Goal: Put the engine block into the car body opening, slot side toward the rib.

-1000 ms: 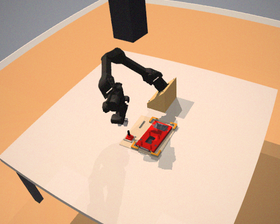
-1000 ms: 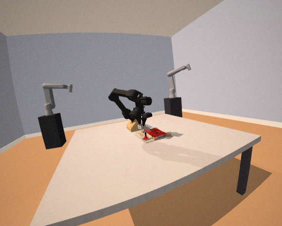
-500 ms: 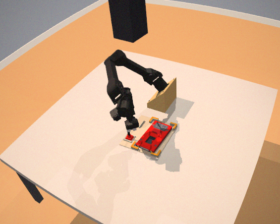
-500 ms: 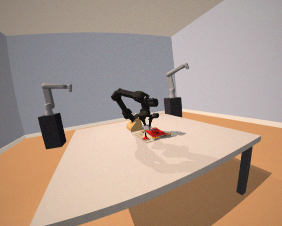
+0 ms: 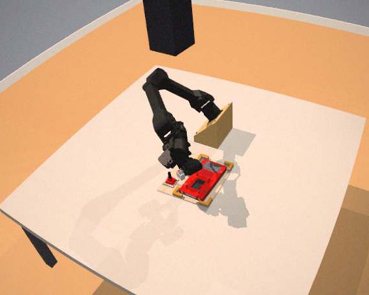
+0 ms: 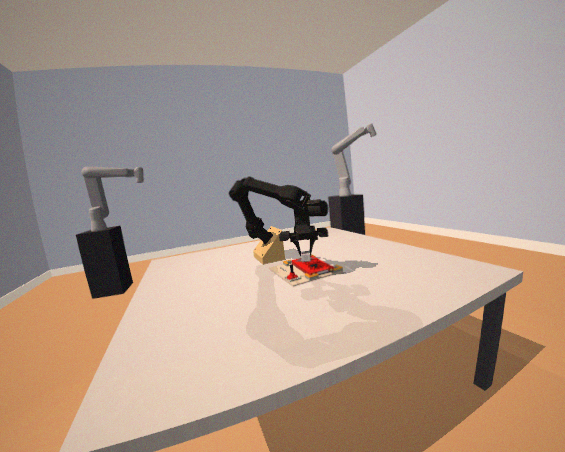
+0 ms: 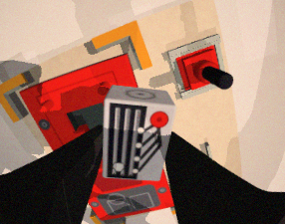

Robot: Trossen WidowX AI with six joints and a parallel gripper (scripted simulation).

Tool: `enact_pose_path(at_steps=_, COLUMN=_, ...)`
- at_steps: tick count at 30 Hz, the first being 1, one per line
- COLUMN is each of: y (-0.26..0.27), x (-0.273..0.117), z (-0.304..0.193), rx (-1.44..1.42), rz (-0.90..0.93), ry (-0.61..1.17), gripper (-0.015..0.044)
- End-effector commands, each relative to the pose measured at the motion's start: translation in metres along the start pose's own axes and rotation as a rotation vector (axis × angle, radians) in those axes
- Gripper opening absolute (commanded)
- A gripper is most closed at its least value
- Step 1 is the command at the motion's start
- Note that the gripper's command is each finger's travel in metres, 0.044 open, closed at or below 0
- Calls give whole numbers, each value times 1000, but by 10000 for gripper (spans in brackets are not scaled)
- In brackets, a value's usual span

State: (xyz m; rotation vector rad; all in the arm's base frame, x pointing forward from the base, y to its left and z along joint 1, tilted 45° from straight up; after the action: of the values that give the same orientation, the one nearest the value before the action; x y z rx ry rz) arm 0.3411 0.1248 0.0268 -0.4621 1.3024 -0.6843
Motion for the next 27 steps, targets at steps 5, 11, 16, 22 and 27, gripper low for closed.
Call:
enact_pose_path(at_steps=5, y=22, x=9, z=-15, rx=-201, rz=1, ry=0, gripper=0)
enact_pose_path(at_steps=11, y=36, x=17, z=-26, rx=-347, rz=-1, ry=0, gripper=0)
enact_pose_path(at_steps=16, y=42, x=20, z=-30, rx=-407, rz=-2, ry=0, gripper=0)
enact_pose_path(at_steps=22, y=42, x=20, z=-30, rx=-442, rz=-2, ry=0, gripper=157)
enact_pose_path(at_steps=27, y=42, x=21, z=-30, rx=-438, rz=-2, ry=0, gripper=159)
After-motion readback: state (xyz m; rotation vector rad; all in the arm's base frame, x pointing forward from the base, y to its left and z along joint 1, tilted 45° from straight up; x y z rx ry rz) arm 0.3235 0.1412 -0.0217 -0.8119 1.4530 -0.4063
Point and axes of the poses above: the point midway between the two fingers, 35 mm back from their tips, its own x axis out along the fingers, its own y axis across the jaws, z = x × y, the point moved 5 cm from there along -x, back along the fingers, and after that the axes turned 9 degrees about -x, right-handed, at the moved point
